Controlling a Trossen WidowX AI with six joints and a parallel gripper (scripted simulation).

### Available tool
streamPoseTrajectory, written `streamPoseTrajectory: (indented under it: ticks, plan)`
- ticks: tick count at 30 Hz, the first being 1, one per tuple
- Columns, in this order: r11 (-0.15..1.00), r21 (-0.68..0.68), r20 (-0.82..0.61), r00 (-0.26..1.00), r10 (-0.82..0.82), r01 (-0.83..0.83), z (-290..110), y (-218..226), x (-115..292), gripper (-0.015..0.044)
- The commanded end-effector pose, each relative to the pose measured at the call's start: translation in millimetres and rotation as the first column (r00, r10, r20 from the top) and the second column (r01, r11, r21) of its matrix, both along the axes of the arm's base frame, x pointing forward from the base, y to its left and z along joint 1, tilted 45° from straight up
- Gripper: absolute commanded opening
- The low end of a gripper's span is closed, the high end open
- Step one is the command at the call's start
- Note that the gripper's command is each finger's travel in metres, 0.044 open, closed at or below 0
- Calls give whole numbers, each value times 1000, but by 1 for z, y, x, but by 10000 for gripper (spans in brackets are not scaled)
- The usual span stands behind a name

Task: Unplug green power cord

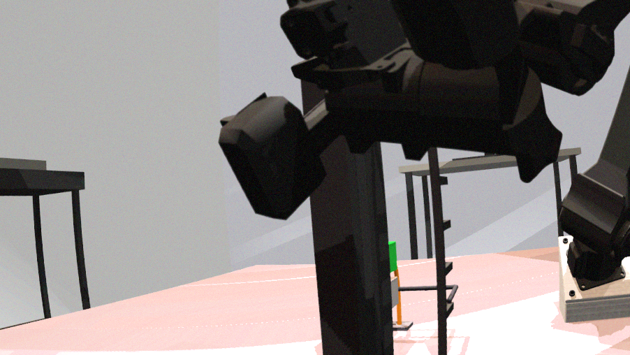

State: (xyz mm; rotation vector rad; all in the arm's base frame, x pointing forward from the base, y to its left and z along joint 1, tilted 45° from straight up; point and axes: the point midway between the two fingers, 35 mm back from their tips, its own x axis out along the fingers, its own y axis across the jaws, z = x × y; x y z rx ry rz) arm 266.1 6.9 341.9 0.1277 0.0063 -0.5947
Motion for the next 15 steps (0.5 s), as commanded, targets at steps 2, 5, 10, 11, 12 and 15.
streamPoseTrajectory:
  ticks: [2, 5, 10, 11, 12, 15]
  plan:
    - [1000, -3, -3, 1000, -1, 1, 0, -1, 1, 348]
    - [1000, -20, -21, 1000, -7, 7, 2, -7, 5, 269]
    - [998, -67, -72, 997, -25, 20, 7, -25, 16, 160]
    - [997, -75, -83, 996, -29, 23, 8, -29, 19, 160]
    - [996, -84, -93, 995, -33, 25, 9, -32, 21, 160]
    - [994, -109, -123, 991, -44, 31, 12, -44, 26, 160]
